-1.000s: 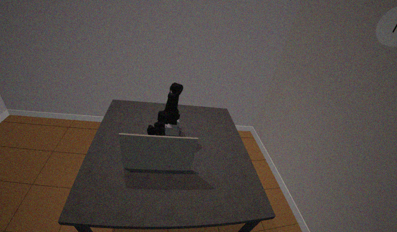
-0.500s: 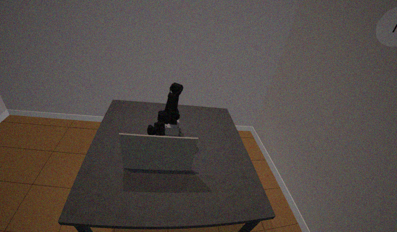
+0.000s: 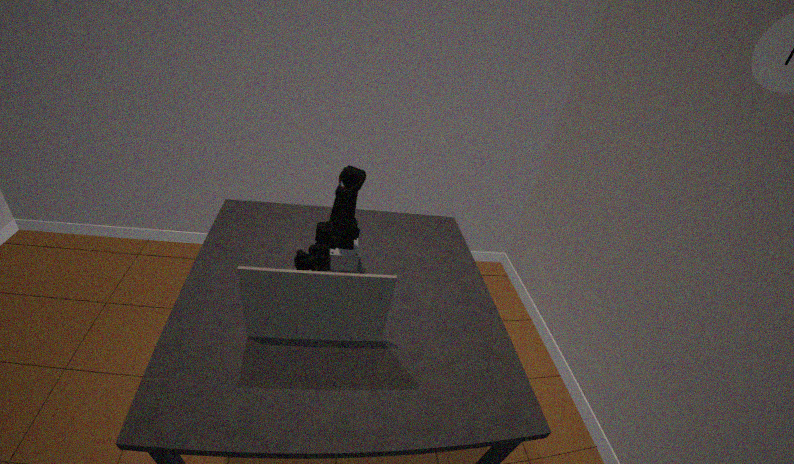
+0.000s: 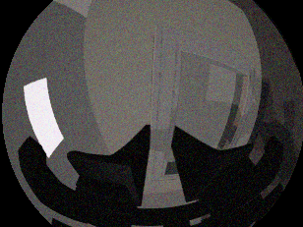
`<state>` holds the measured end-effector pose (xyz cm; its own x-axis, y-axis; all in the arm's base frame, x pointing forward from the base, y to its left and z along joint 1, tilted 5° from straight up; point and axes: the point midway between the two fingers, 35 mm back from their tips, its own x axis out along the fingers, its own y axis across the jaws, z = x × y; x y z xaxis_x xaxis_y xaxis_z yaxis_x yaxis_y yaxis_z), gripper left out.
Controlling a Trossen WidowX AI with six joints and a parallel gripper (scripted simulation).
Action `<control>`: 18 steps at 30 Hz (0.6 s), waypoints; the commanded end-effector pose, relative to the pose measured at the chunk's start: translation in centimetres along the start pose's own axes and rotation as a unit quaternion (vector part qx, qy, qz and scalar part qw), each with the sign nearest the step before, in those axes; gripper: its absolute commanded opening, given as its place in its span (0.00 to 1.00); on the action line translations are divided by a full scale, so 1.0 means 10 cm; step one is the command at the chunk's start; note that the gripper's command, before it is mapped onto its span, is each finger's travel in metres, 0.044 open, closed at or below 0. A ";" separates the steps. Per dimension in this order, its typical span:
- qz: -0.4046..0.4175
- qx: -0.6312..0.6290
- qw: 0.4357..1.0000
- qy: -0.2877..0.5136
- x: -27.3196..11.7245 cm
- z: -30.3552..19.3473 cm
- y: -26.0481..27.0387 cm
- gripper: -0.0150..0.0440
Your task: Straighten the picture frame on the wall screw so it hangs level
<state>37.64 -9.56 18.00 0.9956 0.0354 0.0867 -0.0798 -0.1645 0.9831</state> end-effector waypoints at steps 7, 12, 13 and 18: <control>0.005 -0.004 1.000 -0.002 0.00 0.00 -0.01 0.25; 0.005 -0.004 1.000 -0.002 0.00 0.00 -0.03 0.25; 0.005 -0.004 1.000 -0.002 0.00 0.00 -0.03 0.25; 0.005 -0.004 1.000 -0.002 0.00 0.00 -0.05 0.25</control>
<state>37.70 -9.43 17.42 0.9956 0.0358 0.0870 -0.0800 -0.1649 0.9831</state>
